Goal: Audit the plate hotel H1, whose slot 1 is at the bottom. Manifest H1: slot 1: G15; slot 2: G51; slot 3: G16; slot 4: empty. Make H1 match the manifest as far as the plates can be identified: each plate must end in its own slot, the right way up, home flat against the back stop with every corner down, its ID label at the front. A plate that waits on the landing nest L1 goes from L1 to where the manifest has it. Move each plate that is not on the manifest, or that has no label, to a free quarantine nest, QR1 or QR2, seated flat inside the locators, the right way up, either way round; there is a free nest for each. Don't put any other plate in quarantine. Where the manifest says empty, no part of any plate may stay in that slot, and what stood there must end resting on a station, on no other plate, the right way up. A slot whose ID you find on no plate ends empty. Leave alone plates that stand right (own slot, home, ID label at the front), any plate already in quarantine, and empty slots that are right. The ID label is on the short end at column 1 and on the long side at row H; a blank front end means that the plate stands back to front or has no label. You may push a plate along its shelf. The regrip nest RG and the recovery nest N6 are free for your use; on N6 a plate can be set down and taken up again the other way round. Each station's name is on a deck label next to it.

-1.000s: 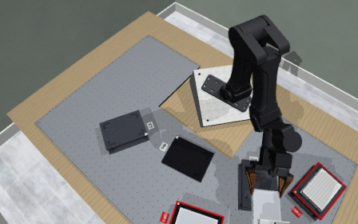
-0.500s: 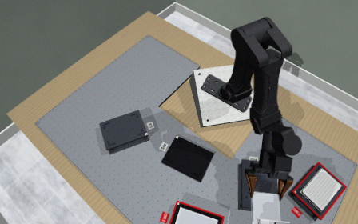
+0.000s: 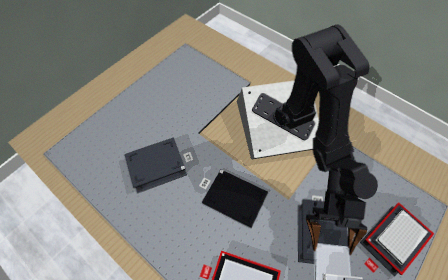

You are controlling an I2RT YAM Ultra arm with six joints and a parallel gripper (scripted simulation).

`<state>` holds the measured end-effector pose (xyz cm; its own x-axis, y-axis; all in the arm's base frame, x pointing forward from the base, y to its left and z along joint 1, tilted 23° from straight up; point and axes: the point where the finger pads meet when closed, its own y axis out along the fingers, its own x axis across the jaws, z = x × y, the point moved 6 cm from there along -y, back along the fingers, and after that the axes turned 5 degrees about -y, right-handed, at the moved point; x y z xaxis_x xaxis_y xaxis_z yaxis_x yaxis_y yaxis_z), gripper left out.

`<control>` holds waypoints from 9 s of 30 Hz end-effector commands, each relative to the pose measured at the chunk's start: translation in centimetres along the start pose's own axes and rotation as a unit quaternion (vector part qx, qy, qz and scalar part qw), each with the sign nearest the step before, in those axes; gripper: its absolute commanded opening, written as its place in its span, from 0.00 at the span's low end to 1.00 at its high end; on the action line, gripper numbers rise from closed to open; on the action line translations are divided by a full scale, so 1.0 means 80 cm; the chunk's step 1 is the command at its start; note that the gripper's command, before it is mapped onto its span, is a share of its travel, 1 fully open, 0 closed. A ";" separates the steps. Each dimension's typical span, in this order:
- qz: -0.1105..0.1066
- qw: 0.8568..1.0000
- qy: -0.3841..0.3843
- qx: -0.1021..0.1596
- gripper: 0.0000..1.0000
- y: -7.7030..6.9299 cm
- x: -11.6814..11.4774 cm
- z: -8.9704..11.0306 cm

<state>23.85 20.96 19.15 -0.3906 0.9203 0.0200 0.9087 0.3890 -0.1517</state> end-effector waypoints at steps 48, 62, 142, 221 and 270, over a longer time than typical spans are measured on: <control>-0.001 1.000 0.006 -0.013 0.86 0.022 0.001 -0.015; -0.001 1.000 0.006 -0.013 0.86 0.028 0.001 -0.015; -0.001 1.000 0.006 -0.013 1.00 0.016 0.002 -0.001; -0.001 1.000 0.006 -0.012 0.00 -0.031 0.005 0.031; -0.001 1.000 0.006 -0.012 0.00 0.000 0.003 0.012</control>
<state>23.54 21.07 17.95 -0.3894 0.9205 0.0322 0.9117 0.3901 -0.1288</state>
